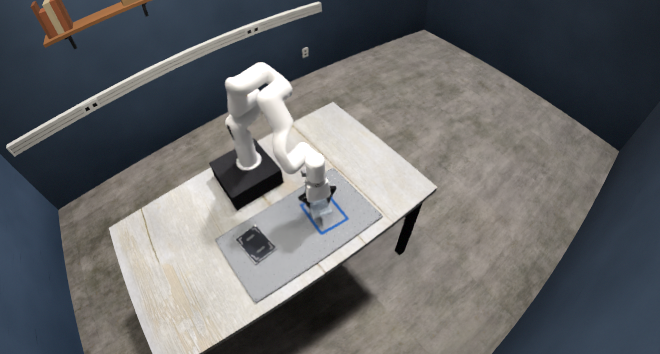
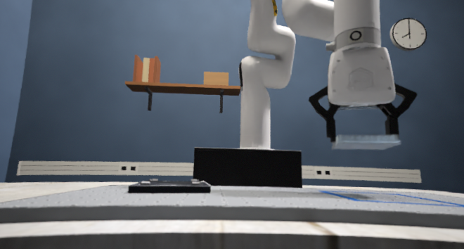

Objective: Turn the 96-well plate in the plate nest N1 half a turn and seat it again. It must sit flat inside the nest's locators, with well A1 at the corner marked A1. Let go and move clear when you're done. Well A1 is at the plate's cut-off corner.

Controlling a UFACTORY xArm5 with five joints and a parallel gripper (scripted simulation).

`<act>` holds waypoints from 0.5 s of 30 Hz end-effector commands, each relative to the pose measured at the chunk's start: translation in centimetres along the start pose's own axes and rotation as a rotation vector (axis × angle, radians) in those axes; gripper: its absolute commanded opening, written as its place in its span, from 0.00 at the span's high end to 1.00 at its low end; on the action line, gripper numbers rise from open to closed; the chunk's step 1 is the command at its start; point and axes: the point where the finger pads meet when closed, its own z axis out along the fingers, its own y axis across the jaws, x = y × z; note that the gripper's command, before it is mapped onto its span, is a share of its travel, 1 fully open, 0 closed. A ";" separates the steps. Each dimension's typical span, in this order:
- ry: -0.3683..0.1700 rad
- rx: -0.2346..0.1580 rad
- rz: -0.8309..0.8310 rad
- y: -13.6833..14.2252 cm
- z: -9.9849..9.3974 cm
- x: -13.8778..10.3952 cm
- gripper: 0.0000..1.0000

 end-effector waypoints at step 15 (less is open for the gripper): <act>0.001 -0.007 0.533 -5.1 -0.3 -1.1 1.00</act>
